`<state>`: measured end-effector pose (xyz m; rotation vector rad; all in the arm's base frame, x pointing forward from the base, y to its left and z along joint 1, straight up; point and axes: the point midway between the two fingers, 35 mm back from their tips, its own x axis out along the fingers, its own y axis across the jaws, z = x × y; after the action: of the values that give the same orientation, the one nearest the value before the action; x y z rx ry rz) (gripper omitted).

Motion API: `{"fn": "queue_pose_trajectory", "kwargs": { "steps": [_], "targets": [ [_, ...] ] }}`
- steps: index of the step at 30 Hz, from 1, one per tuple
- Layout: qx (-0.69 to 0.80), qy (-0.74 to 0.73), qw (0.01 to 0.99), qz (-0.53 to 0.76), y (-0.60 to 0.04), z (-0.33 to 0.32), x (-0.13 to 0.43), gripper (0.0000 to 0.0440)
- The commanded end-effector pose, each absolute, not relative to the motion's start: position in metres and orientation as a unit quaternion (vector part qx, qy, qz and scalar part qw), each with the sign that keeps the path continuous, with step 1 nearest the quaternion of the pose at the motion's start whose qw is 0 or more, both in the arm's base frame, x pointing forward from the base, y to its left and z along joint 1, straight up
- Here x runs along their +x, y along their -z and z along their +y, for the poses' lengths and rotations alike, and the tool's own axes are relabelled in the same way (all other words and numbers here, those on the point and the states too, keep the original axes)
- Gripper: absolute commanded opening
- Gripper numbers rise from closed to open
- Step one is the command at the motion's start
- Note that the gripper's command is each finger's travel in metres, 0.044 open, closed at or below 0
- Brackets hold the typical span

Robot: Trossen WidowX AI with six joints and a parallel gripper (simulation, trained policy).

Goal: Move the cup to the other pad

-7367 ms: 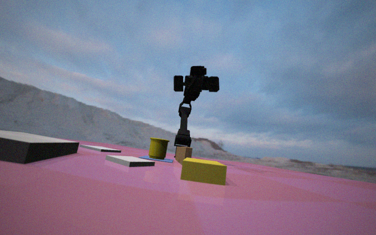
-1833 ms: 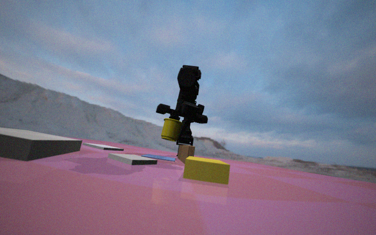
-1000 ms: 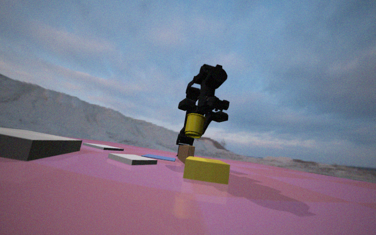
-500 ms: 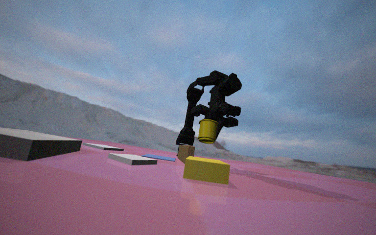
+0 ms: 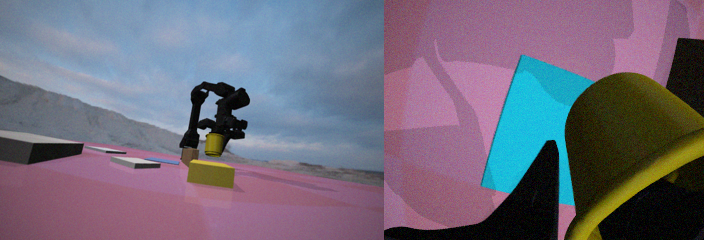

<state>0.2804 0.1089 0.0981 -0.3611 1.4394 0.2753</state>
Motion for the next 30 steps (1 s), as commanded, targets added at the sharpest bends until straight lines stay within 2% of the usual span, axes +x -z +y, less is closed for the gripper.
{"fn": "queue_pose_trajectory", "kwargs": {
  "steps": [1,13,19,23,30],
  "targets": [
    [-0.161,-0.121,0.732,0.651,-0.092,0.11,0.277,0.0],
    [-0.154,-0.106,0.731,0.656,-0.066,0.109,0.264,0.0033],
    [-0.144,-0.1,0.736,0.654,-0.062,0.106,0.264,0.0078],
    [-0.13,-0.101,0.749,0.642,-0.067,0.108,0.269,0.0153],
    [-0.114,-0.113,0.763,0.626,-0.08,0.11,0.269,0.0163]
  ]
}}
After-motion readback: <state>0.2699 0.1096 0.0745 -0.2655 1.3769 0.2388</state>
